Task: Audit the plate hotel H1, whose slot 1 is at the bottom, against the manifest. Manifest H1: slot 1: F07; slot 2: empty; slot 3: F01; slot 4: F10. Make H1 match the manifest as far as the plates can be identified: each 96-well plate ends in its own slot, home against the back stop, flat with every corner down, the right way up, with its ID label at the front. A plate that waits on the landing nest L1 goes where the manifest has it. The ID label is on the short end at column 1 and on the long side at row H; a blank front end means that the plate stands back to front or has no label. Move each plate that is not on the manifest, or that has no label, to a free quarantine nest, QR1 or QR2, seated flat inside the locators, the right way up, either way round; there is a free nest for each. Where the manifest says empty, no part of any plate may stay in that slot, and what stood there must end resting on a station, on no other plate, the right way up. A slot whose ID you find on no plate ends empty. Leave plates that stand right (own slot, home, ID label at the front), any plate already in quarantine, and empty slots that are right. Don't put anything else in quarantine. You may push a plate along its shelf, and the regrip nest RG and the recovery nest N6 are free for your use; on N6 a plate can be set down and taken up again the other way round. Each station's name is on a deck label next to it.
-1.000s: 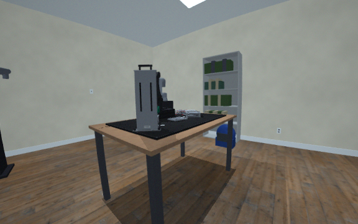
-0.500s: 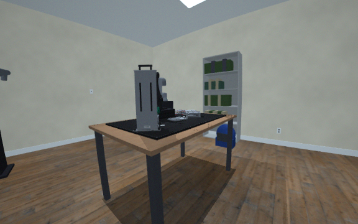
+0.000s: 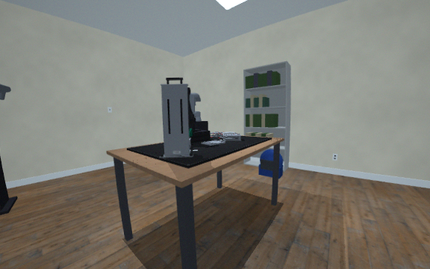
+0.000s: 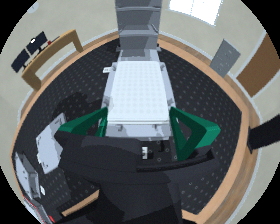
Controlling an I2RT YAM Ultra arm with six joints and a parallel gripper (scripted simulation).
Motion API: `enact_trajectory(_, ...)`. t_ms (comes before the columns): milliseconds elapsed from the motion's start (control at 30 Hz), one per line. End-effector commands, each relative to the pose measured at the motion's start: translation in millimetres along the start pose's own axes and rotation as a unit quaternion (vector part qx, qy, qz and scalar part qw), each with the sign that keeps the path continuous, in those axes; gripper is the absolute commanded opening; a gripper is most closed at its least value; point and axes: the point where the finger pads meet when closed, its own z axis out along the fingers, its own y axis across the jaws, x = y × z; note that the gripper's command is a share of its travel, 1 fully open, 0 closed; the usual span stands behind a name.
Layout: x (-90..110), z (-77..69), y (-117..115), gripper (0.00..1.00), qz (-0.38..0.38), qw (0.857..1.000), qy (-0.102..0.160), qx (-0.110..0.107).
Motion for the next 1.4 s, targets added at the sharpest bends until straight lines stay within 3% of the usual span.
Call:
enact_trajectory(0,-1,0.0,0,1.00,-0.001,1.000,-0.002,0.000)
enact_trajectory(433,-1,0.0,0,1.00,-0.001,1.000,-0.002,0.000)
enact_trajectory(1367,-34,-22.6,0,1.00,-0.001,1.000,-0.002,0.000)
